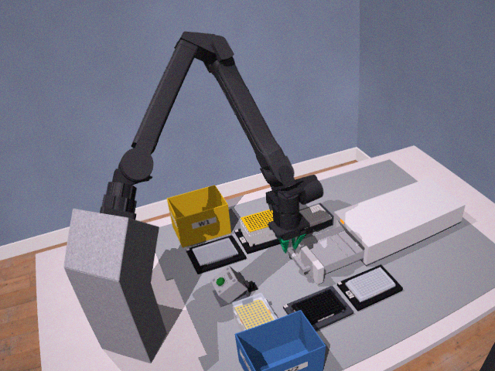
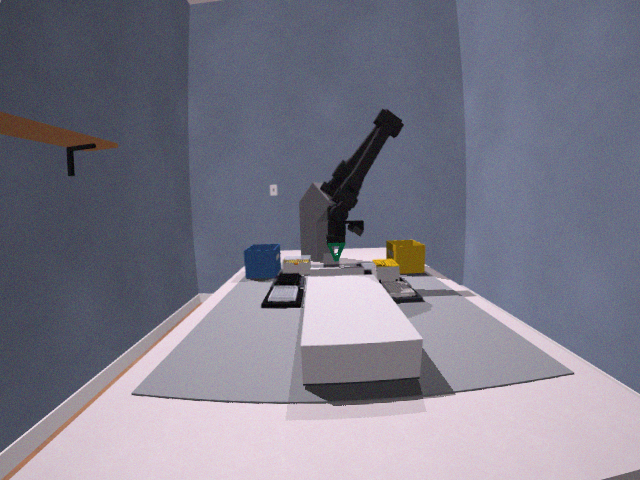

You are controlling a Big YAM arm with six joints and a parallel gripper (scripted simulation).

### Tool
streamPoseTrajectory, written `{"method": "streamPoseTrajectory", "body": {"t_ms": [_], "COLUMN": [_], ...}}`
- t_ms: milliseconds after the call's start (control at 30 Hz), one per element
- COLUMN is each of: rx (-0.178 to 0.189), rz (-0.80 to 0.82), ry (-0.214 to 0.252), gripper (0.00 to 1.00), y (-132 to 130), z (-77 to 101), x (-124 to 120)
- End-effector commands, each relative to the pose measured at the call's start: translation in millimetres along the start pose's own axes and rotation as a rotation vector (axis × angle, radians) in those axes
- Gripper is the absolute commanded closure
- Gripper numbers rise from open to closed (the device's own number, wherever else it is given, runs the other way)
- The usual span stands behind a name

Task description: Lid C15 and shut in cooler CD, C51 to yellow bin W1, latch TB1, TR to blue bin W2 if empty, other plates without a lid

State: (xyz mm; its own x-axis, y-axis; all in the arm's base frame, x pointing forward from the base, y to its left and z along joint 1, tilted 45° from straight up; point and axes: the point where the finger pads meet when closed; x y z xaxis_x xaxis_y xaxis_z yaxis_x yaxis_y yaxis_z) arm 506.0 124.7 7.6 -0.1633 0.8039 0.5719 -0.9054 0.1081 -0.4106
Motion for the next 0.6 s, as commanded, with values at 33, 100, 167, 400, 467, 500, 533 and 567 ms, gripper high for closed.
{"method": "streamPoseTrajectory", "body": {"t_ms": [33, 100, 167, 400, 467, 500, 533, 567], "rx": [-0.019, -0.016, -0.016, 0.008, -0.017, -0.017, -0.017, -0.017], "rz": [0.001, 0.003, 0.002, -0.007, 0.0, 0.0, 0.0, 0.0], "ry": [0.004, 0.002, 0.003, 0.003, 0.004, 0.004, 0.004, 0.004], "gripper": [0.7, 0.7, 0.7, 0.7, 0.7, 0.7, 0.7, 0.7], "y": [-7, -6, -5, 3, -5, -5, -5, -6], "z": [19.1, 20.7, 23.6, 21.3, 33.5, 34.8, 36.1, 37.5], "x": [-2, -1, -2, -5, -3, -3, -3, -2]}}
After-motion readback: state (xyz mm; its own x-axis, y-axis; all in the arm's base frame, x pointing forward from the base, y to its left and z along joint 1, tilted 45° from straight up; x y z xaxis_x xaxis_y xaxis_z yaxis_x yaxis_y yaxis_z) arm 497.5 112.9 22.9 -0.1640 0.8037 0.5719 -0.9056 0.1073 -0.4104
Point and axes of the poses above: the point where the finger pads meet when closed, its own z axis back along the fingers, its own y axis across the jaws, x = y × z, and after that the axes turned 4 degrees about -z, right-handed
